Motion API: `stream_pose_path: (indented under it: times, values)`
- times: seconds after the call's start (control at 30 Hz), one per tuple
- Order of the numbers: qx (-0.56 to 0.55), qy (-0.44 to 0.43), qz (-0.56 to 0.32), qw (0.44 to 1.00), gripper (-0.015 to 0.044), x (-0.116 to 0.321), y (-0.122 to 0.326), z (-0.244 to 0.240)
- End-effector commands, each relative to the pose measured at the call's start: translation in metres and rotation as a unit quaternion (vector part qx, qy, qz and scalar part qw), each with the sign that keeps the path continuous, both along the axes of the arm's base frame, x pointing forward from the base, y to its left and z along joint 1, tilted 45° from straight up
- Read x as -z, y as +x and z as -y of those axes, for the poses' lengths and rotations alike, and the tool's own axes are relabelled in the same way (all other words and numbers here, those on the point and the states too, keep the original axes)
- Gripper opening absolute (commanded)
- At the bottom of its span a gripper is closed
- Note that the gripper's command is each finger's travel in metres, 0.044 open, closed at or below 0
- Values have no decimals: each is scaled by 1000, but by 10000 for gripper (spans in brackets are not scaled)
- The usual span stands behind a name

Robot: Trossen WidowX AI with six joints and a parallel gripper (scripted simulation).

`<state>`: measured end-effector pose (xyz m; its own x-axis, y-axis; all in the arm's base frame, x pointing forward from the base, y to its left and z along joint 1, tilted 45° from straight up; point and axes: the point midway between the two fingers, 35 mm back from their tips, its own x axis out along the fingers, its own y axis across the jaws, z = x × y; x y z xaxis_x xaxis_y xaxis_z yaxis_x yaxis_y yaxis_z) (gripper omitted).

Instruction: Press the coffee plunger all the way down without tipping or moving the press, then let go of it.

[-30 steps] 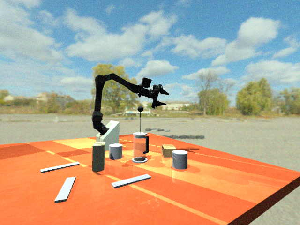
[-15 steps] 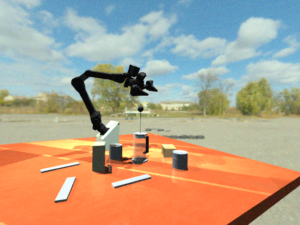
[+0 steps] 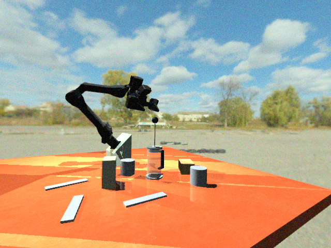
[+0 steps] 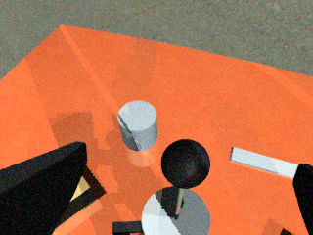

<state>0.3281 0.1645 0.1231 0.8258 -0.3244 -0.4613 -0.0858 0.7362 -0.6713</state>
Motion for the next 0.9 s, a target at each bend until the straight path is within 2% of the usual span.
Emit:
stream_pose_path:
  times: [0.0, 0.87]
  values:
    - [-3, -7, -4, 1000, 440, 17, -5, 19]
    - [-4, -7, -4, 1000, 440, 32, 23, 29]
